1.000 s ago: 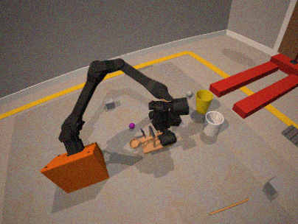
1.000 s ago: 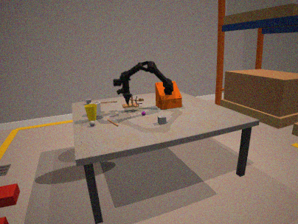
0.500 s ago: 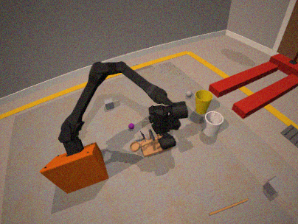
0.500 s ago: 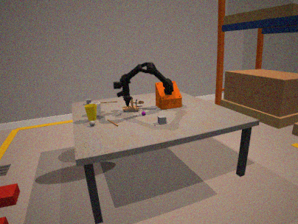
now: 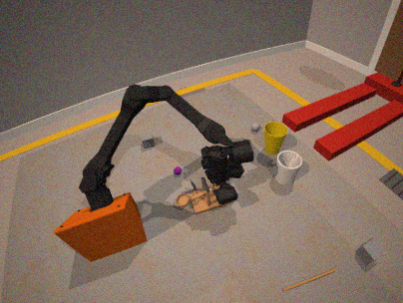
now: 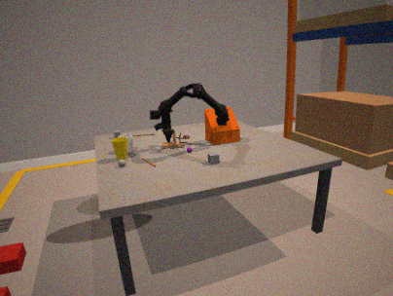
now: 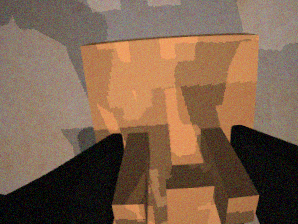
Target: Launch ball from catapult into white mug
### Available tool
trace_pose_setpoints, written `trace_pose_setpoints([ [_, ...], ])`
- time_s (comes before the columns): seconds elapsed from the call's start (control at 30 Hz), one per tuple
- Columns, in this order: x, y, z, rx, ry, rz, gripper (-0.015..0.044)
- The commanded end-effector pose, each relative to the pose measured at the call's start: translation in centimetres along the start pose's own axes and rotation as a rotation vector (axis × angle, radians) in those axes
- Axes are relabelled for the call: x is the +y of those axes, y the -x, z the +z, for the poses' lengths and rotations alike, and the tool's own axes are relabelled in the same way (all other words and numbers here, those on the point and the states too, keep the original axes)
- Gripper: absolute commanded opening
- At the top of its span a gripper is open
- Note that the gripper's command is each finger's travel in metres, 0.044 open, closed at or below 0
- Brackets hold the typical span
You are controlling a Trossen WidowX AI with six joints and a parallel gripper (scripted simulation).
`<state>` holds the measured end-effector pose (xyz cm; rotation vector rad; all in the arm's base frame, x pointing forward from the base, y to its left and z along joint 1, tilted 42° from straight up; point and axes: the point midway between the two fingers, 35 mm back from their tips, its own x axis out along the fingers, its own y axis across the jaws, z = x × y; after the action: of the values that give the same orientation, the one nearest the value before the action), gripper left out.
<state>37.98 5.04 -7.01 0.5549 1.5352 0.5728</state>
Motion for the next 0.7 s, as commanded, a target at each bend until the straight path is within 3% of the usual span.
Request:
trace_pose_setpoints([
  [0.0, 0.0, 0.1, 0.0, -0.001, 0.0, 0.0, 0.0052],
  [0.4, 0.0, 0.1, 0.0, -0.001, 0.0, 0.0, 0.0368],
  [0.5, -0.2, 2.5, 0.3, -0.003, -0.001, -0.003, 0.044],
  [0.67, -0.2, 9.9, 0.1, -0.004, -0.002, -0.005, 0.044],
])
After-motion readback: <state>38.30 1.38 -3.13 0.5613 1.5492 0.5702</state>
